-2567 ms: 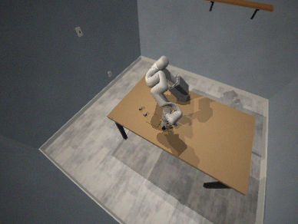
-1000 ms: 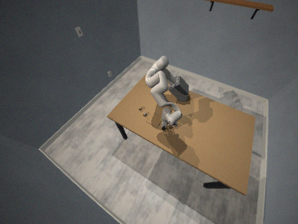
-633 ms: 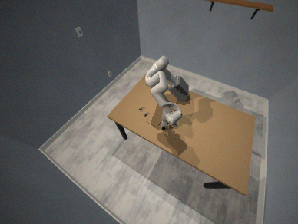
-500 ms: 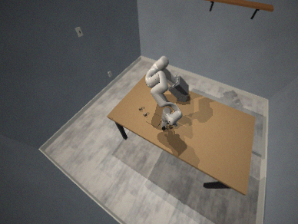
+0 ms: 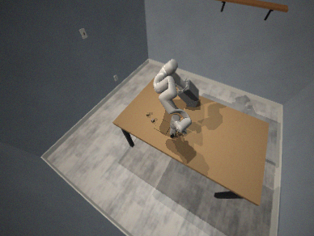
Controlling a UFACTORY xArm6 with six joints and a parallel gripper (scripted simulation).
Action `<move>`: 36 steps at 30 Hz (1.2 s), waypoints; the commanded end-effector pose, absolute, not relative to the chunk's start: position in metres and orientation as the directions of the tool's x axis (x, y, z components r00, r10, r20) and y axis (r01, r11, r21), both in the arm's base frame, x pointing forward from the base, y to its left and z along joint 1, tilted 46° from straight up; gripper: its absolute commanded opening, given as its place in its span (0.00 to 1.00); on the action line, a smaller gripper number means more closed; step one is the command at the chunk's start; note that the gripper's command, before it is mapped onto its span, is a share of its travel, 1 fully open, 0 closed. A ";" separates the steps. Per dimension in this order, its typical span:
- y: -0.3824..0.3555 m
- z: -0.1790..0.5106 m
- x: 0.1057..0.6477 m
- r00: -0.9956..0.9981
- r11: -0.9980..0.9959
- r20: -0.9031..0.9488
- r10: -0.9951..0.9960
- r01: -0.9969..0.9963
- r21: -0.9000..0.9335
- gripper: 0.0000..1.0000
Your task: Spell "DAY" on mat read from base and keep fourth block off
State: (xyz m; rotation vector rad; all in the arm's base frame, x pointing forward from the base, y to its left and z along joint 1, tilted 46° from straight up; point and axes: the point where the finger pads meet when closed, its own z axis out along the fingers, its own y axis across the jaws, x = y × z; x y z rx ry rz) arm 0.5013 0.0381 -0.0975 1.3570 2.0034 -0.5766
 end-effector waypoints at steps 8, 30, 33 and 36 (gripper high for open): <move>0.027 -0.109 0.507 -0.259 0.371 -0.717 0.647 0.929 -0.001 0.69; 0.027 -0.110 0.507 -0.259 0.371 -0.717 0.647 0.929 -0.001 0.69; 0.027 -0.110 0.507 -0.259 0.371 -0.717 0.647 0.929 -0.001 0.69; 0.027 -0.110 0.507 -0.259 0.371 -0.717 0.647 0.929 -0.001 0.69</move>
